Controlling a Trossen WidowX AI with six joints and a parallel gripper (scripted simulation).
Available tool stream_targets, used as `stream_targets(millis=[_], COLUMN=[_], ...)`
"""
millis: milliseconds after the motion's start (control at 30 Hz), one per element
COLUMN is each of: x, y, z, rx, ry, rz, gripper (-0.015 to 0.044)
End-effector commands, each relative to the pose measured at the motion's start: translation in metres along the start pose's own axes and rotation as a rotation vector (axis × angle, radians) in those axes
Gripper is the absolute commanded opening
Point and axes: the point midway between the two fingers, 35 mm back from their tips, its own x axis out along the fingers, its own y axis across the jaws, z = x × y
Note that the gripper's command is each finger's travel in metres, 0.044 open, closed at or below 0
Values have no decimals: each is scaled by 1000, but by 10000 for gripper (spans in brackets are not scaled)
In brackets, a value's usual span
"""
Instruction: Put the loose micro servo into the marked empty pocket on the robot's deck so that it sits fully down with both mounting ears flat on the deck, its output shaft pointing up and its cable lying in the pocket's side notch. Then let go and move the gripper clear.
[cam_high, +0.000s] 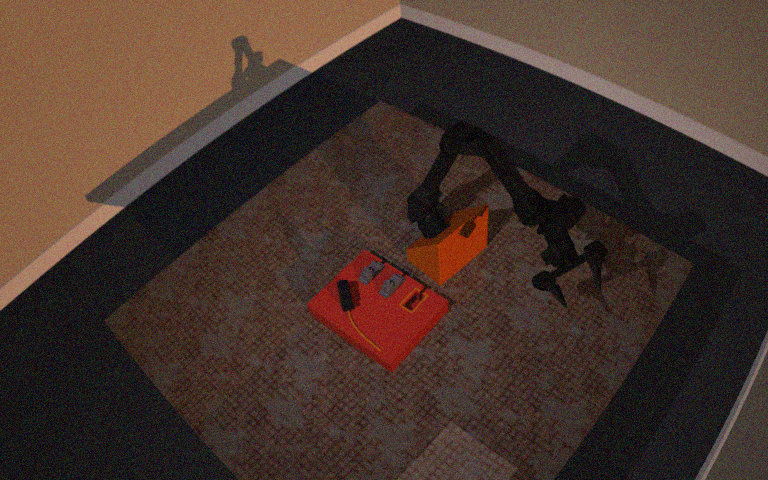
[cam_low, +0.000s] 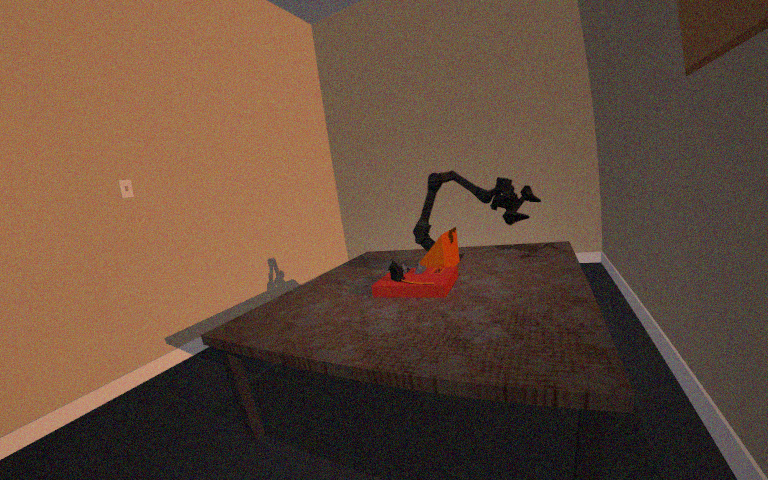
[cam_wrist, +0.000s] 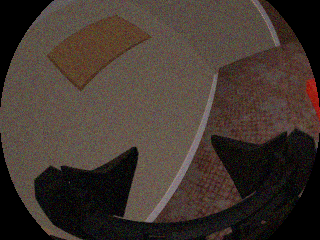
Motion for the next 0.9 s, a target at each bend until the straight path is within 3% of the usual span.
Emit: stream_targets(millis=[0,867], x=[6,9], y=[-18,-153], z=[32,134], rx=[118,625], ry=[-6,-30], rz=[-71,-455], gripper=[440,440])
